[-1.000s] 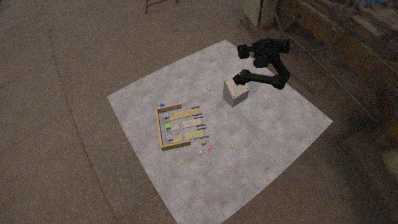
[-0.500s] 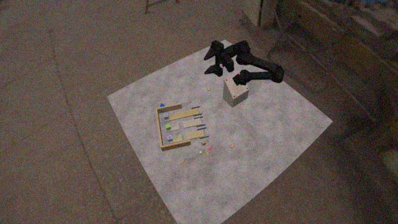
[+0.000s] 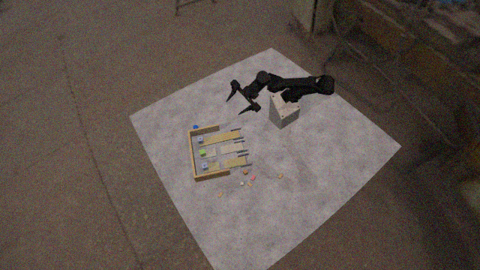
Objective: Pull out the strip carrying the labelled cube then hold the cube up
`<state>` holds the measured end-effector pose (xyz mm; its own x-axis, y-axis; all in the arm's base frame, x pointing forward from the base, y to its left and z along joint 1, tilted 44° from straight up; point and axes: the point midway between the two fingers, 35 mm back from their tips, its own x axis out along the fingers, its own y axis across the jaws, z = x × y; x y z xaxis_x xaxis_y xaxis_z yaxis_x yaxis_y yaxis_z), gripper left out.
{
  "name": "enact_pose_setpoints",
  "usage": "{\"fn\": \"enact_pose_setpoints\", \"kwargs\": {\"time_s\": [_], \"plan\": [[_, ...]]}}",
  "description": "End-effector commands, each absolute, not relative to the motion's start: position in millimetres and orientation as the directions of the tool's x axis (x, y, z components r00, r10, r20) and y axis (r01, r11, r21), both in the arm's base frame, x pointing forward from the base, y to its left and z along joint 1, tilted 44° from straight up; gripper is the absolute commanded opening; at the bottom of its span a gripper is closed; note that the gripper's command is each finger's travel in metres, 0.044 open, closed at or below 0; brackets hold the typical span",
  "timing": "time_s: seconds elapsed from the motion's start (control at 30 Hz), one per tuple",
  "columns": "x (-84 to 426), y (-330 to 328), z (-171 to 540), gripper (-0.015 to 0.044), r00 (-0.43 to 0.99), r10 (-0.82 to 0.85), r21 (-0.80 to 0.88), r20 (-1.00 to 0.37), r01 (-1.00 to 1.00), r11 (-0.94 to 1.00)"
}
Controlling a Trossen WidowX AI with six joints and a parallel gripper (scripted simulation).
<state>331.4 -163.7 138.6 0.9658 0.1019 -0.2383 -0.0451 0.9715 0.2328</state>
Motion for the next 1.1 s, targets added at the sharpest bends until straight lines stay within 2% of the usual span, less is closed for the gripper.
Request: {"fn": "enact_pose_setpoints", "kwargs": {"time_s": [0.0,0.1,0.17,0.97,1.07], "plan": [[317,-123,78,0.0400,0.924,0.180,0.510,-0.338,0.019,0.860],[302,-95,45,0.0400,0.888,0.234,0.653,-0.395,0.093,0.751],[297,-86,36,0.0400,0.877,0.249,0.687,-0.411,0.118,0.717],[297,-86,36,0.0400,0.876,0.250,0.689,-0.412,0.120,0.715],[305,-88,26,0.0321,0.845,0.277,0.696,-0.458,0.147,0.703]]}}
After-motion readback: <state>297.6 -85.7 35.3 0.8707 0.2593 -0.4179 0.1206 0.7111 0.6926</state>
